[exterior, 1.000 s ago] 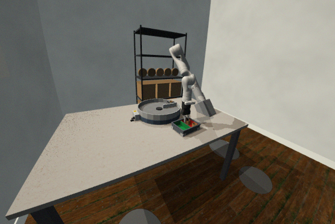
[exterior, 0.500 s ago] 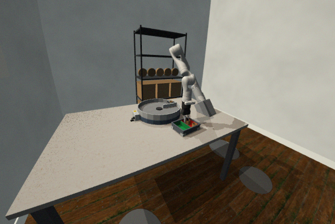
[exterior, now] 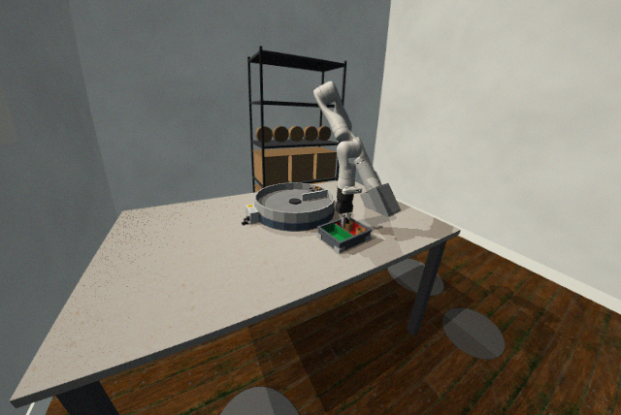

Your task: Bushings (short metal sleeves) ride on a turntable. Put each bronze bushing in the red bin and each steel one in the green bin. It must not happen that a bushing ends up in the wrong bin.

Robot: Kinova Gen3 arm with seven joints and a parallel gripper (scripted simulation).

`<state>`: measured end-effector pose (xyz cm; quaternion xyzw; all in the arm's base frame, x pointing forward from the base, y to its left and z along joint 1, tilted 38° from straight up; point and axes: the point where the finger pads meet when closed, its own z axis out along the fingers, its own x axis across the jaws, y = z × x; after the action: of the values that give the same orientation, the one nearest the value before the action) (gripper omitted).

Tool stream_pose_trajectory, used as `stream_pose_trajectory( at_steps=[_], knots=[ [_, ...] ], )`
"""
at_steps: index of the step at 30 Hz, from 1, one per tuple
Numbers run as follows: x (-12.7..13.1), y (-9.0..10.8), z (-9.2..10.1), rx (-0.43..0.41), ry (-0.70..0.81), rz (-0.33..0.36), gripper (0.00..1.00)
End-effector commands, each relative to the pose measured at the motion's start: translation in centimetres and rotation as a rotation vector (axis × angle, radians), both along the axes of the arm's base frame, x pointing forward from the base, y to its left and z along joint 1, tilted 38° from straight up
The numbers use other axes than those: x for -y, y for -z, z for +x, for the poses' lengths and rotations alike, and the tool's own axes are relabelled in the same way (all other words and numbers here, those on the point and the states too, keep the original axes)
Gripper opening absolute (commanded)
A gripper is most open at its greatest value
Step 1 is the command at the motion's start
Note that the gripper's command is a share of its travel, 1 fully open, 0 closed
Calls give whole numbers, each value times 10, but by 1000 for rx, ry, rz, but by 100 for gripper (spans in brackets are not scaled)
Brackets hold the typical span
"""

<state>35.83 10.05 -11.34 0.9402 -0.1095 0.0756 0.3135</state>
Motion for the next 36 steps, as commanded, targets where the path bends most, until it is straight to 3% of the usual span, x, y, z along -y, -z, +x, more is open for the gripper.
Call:
stream_pose_trajectory(
  at_steps=[1,36],
  knots=[
    [-1,0,0,1,-1,1,47],
    [-2,-3,-4,1,-3,-2,47]
  ],
)
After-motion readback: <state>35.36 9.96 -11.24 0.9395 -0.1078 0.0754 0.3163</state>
